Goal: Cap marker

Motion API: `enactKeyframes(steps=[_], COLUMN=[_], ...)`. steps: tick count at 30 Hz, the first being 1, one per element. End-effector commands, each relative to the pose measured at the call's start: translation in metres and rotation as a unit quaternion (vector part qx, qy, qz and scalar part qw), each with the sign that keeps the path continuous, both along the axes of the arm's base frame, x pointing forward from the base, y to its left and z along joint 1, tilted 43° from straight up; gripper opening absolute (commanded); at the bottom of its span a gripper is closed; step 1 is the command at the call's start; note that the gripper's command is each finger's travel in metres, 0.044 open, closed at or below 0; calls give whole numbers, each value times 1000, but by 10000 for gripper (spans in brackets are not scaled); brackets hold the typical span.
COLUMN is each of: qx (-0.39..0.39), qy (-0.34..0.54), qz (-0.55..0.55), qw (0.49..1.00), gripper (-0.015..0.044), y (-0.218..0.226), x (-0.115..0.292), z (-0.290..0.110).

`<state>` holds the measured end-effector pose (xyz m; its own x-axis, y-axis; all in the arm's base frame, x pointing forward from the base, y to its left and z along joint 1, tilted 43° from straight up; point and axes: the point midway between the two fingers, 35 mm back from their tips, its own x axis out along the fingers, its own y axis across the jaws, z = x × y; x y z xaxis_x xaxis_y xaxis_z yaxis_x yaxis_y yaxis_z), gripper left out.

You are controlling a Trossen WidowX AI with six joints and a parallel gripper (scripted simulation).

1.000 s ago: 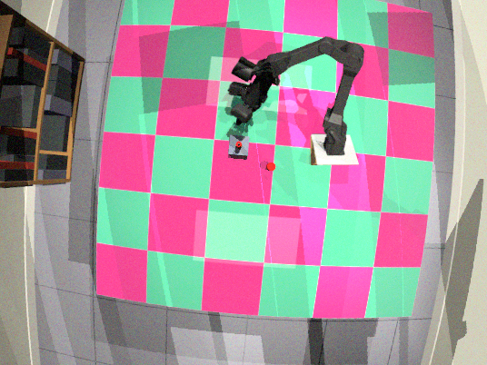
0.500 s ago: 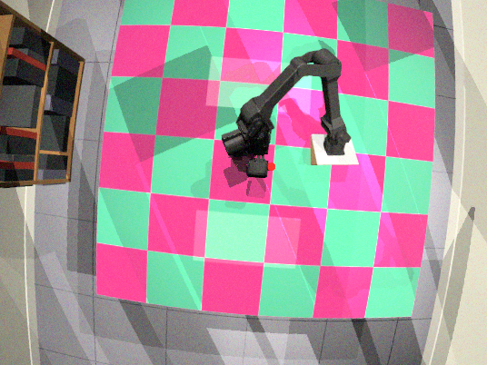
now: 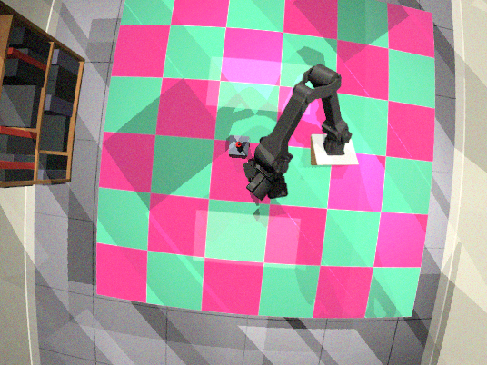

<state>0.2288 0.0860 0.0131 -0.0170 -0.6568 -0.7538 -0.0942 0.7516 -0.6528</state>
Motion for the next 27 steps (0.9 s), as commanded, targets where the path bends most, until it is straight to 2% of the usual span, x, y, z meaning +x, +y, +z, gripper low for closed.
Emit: enactKeyframes(steps=[1,27], qx=[-10,-10], qy=[7,7], qz=[1,1], qw=[1000,1000], gripper=[243,243], y=[-19,-47], x=[-4,-4], z=[-17,-48])
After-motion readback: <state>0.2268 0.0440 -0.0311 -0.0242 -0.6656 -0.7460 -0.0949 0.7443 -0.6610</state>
